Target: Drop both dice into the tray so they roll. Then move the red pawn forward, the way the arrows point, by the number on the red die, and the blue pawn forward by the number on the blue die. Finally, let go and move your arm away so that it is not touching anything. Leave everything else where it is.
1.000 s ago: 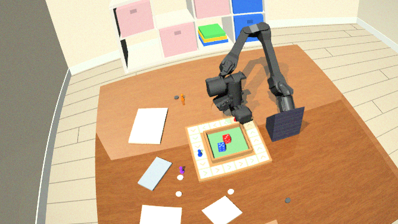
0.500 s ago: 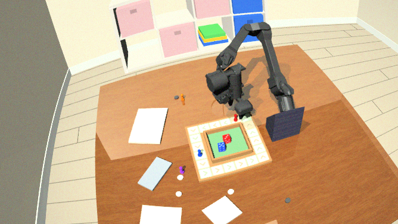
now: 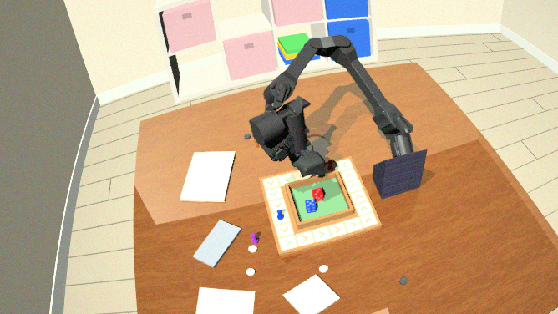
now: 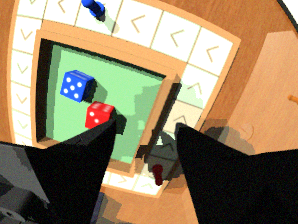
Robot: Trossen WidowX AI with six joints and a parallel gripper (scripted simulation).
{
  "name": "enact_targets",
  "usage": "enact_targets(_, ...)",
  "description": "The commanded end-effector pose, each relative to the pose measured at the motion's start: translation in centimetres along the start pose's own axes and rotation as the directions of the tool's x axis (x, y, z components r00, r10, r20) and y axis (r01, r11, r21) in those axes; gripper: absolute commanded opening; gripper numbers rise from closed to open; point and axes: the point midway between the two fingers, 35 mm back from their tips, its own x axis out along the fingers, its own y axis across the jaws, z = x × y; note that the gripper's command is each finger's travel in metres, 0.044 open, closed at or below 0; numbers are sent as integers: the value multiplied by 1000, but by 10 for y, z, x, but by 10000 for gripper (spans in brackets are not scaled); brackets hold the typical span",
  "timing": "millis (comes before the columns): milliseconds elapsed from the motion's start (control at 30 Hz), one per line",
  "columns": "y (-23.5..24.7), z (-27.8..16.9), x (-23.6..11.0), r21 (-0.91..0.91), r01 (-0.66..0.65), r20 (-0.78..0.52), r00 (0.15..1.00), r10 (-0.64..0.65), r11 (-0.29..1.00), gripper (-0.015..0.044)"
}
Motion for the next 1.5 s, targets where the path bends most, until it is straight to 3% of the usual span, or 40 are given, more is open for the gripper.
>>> enact_targets(0, 23, 43, 1, -46, 4, -1, 1000, -4, 999, 200)
enact_targets(233, 60, 98, 7, -90, 22, 10, 1000, -21, 996, 200)
enact_targets(1467, 57, 98, 63, -89, 24, 9, 1000, -23, 996, 200)
